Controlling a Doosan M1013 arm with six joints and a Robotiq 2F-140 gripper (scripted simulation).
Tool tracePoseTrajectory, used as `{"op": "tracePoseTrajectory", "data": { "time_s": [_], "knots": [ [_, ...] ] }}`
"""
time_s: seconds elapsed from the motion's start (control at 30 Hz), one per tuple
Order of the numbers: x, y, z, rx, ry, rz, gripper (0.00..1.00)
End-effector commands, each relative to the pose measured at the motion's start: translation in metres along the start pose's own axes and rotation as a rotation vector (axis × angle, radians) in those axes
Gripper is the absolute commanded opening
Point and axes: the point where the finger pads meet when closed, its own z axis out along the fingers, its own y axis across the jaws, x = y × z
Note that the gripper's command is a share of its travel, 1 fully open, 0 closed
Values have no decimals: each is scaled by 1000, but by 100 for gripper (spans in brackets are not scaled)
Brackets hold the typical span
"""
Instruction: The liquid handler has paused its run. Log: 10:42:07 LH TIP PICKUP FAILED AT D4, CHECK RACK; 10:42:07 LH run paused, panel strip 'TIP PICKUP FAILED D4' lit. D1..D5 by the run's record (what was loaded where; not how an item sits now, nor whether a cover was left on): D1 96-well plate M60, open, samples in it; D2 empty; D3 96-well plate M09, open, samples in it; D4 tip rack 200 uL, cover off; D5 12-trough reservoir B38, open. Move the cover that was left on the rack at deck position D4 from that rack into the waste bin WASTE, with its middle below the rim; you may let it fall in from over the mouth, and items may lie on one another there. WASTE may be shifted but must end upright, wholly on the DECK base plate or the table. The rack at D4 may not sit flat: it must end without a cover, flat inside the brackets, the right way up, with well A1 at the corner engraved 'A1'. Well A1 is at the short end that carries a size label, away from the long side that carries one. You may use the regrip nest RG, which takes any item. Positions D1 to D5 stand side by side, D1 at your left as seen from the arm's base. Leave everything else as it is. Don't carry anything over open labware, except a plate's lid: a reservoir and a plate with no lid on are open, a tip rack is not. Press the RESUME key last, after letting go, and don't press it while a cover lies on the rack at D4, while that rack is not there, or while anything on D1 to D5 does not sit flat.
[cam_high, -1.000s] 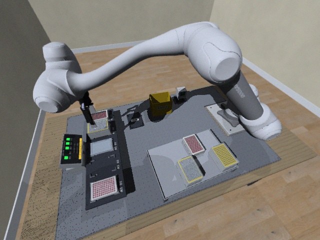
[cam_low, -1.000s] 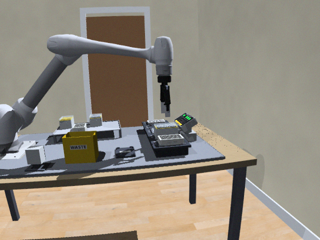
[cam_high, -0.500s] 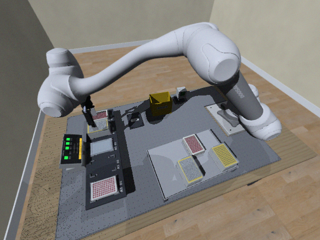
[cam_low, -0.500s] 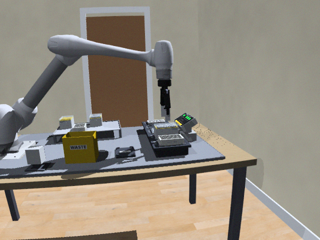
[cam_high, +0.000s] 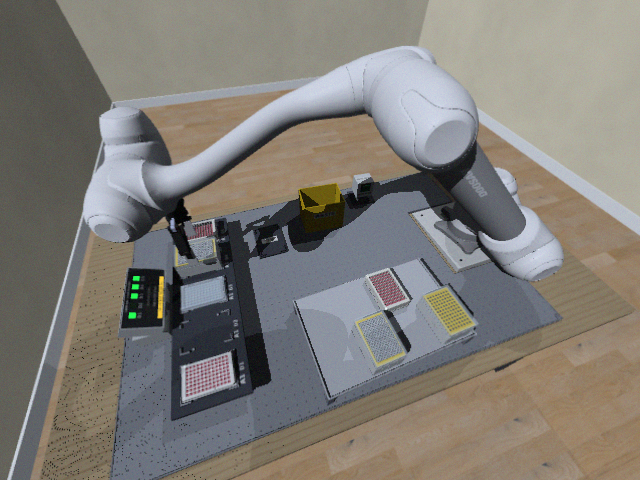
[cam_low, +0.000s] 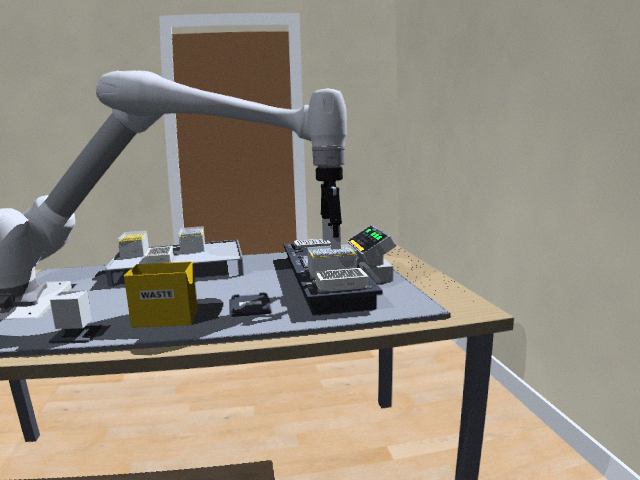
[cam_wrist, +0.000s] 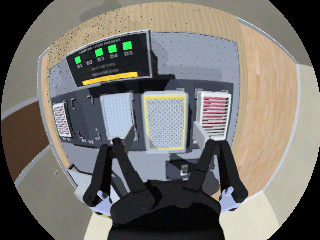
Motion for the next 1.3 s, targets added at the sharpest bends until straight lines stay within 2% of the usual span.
{"op": "tracePoseTrajectory", "data": {
  "time_s": [0.0, 0.7, 1.27],
  "knots": [
    [0, 3, 10, -3, -3, 7, 77],
    [-1, 3, 41, -3, -3, 7, 77],
    [-1, 3, 44, -3, -3, 7, 77]
  ]
}}
